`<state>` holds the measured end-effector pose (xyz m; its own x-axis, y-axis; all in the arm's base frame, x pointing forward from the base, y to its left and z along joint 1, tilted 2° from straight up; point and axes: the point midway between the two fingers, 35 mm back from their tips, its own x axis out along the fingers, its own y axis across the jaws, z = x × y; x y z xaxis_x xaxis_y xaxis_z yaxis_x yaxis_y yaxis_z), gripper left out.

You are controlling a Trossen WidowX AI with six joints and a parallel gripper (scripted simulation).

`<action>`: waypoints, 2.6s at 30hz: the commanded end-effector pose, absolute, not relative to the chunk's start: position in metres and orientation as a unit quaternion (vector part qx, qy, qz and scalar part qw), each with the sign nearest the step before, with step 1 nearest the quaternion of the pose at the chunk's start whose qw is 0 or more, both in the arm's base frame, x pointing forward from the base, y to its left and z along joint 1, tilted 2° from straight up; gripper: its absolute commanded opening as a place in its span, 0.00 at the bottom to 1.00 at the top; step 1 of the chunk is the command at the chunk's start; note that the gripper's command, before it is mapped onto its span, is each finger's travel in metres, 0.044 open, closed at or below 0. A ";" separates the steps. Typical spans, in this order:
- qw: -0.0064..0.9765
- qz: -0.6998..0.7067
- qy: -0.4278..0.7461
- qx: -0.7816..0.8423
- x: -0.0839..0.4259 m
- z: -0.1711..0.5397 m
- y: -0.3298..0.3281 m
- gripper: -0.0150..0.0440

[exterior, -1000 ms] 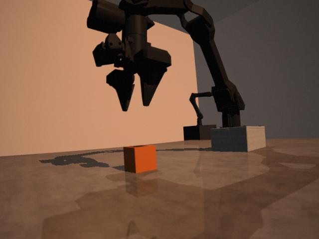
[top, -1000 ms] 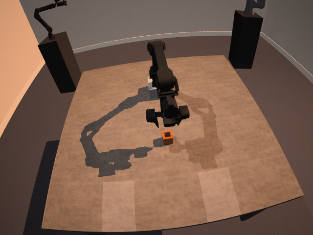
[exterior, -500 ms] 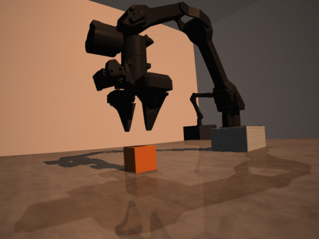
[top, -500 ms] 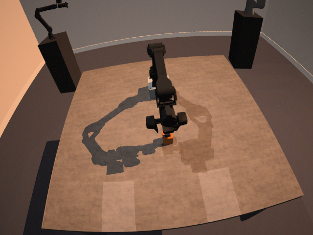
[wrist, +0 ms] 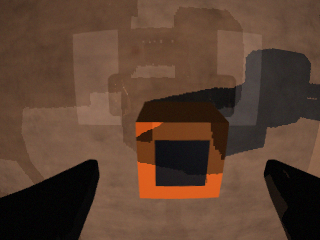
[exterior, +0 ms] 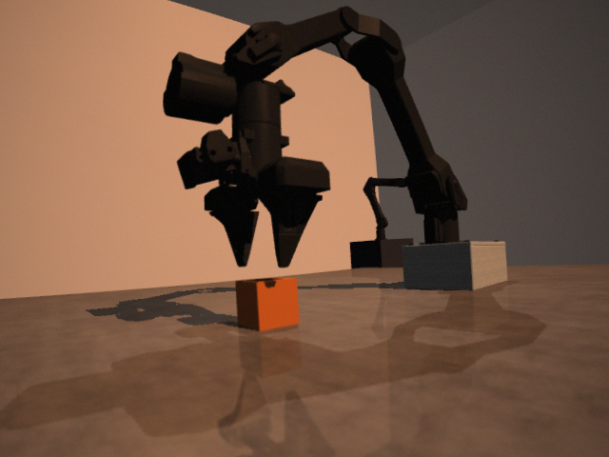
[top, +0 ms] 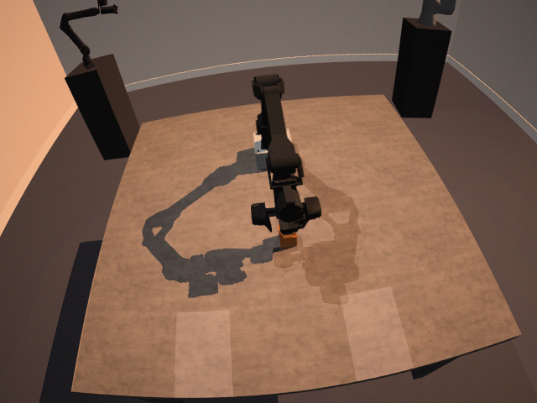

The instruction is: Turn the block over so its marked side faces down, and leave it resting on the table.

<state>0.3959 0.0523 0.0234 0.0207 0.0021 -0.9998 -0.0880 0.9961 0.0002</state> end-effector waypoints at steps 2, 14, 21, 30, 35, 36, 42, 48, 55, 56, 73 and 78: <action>0.710 0.035 0.703 -0.032 0.393 0.011 0.053 1.00; 0.710 0.035 0.703 -0.032 0.393 -0.008 0.053 1.00; 0.710 0.035 0.703 -0.032 0.393 -0.012 0.053 0.91; 0.710 0.035 0.703 -0.032 0.393 -0.012 0.053 0.58; 0.710 0.035 0.703 -0.032 0.393 -0.012 0.053 0.52; 0.710 0.035 0.703 -0.032 0.393 -0.012 0.053 0.51; 0.710 0.035 0.703 -0.032 0.393 -0.012 0.053 0.44; 0.710 0.035 0.703 -0.032 0.393 -0.007 0.053 0.31; 0.710 0.035 0.703 -0.032 0.393 0.018 0.052 0.25; 0.710 0.035 0.703 -0.032 0.393 0.018 0.052 0.25; 0.779 0.038 0.625 -0.029 0.396 0.009 0.053 0.25; 0.801 0.039 0.597 -0.028 0.396 0.008 0.053 0.25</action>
<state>0.3974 0.0537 0.0098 0.2334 0.0281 -0.9720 -0.0933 0.9956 0.0064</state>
